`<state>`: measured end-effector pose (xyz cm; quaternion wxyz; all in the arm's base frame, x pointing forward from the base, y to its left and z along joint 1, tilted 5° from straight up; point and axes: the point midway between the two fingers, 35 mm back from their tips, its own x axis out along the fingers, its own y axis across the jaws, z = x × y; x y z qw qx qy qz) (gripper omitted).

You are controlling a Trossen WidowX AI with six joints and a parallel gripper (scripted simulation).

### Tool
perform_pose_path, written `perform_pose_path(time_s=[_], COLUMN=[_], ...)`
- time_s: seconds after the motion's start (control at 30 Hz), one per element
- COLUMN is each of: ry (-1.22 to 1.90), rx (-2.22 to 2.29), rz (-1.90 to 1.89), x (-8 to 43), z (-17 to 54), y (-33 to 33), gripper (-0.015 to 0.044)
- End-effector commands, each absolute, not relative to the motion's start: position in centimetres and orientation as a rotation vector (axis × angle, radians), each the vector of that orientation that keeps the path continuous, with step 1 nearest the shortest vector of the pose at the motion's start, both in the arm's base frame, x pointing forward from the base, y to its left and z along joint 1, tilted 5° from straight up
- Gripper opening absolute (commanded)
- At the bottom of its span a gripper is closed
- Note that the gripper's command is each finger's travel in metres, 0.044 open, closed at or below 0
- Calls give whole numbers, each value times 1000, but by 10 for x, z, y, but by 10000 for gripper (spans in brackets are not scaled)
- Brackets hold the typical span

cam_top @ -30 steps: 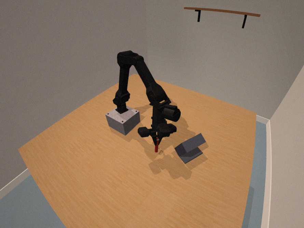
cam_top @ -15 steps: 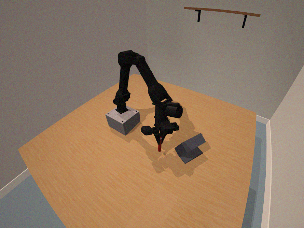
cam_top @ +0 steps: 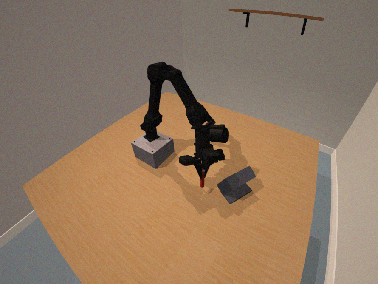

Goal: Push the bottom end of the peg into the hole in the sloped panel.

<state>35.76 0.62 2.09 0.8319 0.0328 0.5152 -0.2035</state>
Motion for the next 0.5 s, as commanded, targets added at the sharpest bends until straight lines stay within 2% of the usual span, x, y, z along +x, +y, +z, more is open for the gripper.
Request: perform_pose_path(time_s=[0.0,0.47], ry=[1067,992], rx=[66,47], rz=[-435,-427], x=[358,359], z=[22,23], y=[10,28], gripper=[0,0])
